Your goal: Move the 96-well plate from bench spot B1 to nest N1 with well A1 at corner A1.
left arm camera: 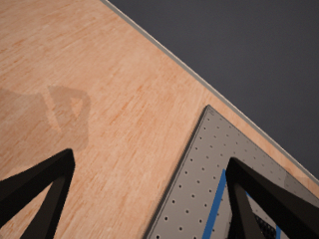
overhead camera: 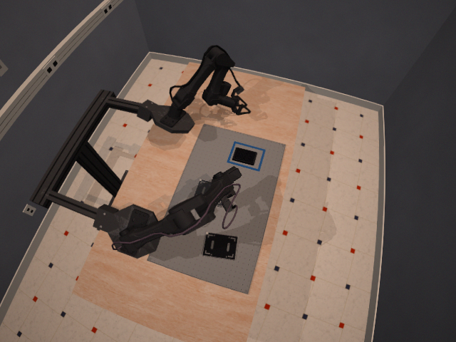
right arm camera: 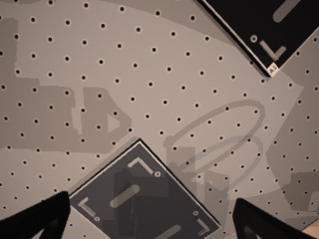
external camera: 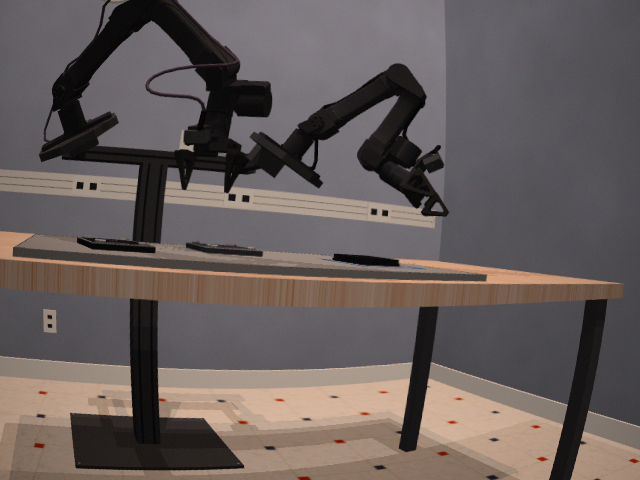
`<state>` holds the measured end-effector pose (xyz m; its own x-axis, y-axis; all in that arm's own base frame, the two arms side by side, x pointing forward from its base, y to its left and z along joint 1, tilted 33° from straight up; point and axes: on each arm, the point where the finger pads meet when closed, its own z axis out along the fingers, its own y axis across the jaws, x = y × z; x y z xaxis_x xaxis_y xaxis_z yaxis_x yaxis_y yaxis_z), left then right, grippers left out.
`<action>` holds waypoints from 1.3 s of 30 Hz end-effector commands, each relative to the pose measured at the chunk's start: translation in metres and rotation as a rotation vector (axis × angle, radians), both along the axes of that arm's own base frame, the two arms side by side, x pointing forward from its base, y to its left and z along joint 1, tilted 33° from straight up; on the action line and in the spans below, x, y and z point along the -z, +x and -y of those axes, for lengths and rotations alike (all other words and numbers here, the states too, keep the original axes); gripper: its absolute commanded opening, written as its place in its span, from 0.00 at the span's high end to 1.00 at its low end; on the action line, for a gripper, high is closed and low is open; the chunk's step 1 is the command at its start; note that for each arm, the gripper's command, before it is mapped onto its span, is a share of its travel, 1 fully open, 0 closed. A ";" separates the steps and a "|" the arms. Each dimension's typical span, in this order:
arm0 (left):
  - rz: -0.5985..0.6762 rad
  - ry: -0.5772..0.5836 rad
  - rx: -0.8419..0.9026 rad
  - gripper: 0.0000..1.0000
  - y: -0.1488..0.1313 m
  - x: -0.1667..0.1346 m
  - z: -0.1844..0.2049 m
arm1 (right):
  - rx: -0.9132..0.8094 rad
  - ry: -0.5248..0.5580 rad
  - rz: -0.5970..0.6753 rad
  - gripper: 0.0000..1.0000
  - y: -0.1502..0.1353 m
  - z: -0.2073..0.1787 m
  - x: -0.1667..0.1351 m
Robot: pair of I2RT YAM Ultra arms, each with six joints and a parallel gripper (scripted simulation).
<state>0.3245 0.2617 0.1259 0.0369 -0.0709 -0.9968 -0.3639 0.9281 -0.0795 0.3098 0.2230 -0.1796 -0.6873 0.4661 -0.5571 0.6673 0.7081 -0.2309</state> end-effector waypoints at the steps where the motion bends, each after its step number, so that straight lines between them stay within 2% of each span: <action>1: 0.008 0.010 0.002 0.00 0.000 -0.004 0.000 | -0.007 0.012 0.010 0.00 0.002 -0.006 -0.004; 20: -0.018 0.013 -0.014 0.00 -0.001 0.002 -0.001 | -0.030 0.031 -0.012 0.00 0.001 -0.011 -0.001; 24: -0.099 0.051 -0.035 0.00 0.000 0.015 0.006 | -0.117 0.052 -0.126 0.00 -0.002 -0.011 0.009; 29: -0.252 0.114 -0.032 0.00 0.008 0.042 0.036 | -0.289 0.121 -0.306 0.00 -0.002 -0.013 0.022; 32: -0.312 0.139 -0.024 0.00 0.012 0.052 0.050 | -0.367 0.156 -0.371 0.00 -0.002 -0.013 0.027; 34: -0.312 0.139 -0.024 0.00 0.012 0.052 0.050 | -0.367 0.156 -0.371 0.00 -0.002 -0.013 0.027; 39: -0.417 0.184 -0.013 0.00 0.018 0.069 0.073 | -0.535 0.230 -0.479 0.00 -0.001 -0.016 0.036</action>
